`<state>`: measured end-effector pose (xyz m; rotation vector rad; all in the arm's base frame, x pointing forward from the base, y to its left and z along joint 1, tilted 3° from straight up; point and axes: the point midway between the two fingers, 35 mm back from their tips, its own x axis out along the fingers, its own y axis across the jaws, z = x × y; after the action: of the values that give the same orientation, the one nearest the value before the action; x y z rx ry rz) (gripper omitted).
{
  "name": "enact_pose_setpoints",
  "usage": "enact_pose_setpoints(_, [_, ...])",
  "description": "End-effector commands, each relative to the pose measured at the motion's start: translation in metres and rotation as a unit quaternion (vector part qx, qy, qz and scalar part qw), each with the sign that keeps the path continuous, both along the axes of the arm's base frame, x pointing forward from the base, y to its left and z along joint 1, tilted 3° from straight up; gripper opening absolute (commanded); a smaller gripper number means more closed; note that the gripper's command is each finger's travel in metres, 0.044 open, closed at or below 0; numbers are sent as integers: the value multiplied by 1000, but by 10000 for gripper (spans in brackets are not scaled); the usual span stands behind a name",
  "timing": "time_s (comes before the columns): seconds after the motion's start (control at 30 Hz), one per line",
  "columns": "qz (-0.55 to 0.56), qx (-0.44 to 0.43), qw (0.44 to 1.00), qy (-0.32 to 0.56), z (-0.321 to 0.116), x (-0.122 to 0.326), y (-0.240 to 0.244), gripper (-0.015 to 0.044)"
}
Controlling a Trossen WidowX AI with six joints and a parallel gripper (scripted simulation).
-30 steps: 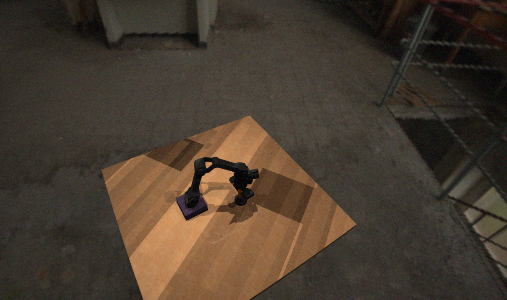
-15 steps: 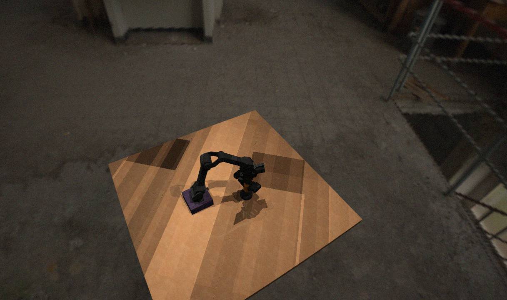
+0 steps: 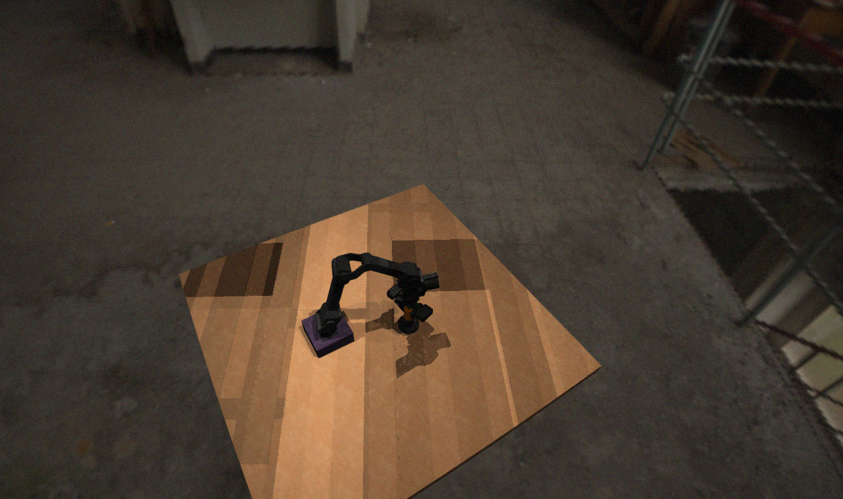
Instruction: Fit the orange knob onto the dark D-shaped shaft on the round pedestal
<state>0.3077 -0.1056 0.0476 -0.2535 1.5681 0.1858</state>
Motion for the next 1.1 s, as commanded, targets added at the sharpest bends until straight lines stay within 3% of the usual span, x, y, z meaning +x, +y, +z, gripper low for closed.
enact_pose_setpoints(0.0, [3,-2,1000,1,-1,0,-1,0])
enact_pose_setpoints(0.67, [3,-2,1000,1,4,0,-1,0])
enact_pose_setpoints(0.9, [102,-2,995,5,5,2,-1,0])
enact_pose_setpoints(1.07, [107,-2,994,6,2,2,-1,0])
